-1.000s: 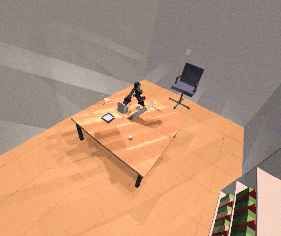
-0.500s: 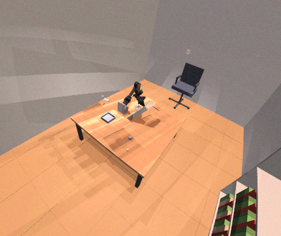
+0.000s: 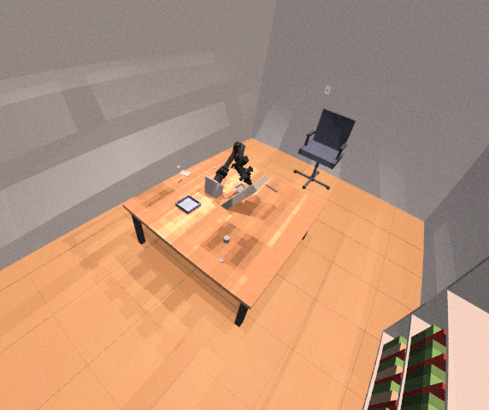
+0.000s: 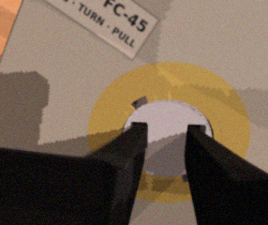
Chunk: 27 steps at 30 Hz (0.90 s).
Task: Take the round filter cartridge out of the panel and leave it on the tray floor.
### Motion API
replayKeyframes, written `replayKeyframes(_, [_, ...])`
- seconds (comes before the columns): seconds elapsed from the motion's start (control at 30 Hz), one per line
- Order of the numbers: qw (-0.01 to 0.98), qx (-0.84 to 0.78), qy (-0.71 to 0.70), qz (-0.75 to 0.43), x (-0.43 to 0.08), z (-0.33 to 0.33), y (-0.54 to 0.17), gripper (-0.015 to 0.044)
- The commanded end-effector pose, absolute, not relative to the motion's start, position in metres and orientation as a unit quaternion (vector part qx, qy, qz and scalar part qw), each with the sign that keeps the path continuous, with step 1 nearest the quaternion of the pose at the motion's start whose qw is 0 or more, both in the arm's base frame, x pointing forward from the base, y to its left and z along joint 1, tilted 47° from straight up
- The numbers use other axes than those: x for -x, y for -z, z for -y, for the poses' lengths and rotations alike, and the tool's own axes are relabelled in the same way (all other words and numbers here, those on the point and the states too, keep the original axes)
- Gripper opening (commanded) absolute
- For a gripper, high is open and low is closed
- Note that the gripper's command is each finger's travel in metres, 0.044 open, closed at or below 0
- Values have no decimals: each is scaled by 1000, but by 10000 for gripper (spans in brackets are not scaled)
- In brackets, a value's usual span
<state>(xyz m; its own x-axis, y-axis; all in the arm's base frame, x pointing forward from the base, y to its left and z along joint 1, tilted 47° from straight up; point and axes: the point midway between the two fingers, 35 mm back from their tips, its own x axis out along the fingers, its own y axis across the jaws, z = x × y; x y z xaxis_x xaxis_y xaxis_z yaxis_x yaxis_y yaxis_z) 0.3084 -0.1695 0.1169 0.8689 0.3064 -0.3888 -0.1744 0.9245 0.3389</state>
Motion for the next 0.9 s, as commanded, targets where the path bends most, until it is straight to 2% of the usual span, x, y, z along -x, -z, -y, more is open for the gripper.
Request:
replayKeyframes(0.0, [939,-220,-110,-238,-313,167,-113,0])
replayKeyframes(0.43, [866,-426,-54,-257,-313,167,-113,0])
replayKeyframes(0.87, [749,-608,5,-262,-312,167,-114,0])
